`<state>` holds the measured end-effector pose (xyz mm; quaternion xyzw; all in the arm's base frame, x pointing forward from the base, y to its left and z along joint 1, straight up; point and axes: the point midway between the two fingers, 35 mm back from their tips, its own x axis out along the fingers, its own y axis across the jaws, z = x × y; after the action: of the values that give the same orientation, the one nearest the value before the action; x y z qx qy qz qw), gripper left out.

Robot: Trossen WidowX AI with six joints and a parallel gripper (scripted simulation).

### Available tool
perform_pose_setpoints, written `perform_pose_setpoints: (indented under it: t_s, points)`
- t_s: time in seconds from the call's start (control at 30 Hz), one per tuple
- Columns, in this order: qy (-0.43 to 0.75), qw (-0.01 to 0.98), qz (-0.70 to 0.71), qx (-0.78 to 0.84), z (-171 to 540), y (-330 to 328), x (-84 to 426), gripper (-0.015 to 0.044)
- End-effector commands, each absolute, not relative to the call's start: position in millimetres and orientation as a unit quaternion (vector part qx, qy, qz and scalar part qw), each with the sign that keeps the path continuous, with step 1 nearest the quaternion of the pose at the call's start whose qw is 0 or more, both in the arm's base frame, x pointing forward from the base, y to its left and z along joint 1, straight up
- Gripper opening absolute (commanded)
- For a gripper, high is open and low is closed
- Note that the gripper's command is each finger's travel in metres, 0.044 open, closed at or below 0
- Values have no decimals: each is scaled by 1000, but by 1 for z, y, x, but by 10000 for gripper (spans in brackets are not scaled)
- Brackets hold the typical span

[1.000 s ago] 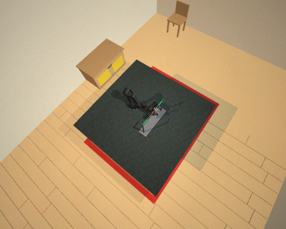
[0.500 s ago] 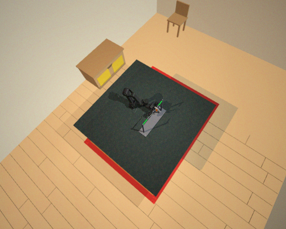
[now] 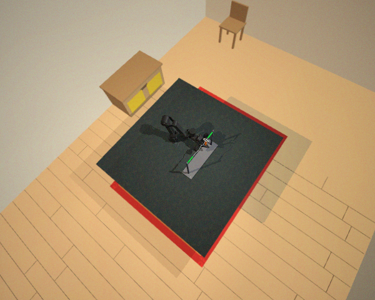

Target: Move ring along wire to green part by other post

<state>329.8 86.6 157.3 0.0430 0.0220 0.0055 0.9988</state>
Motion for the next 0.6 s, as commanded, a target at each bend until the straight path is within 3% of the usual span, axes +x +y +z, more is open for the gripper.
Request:
perform_pose_setpoints:
  t_s: [0.0,0.57]
  points:
    - [21,999,-4,25,158,88,330,-150]
    - [21,1000,-16,6,158,100,330,-150]
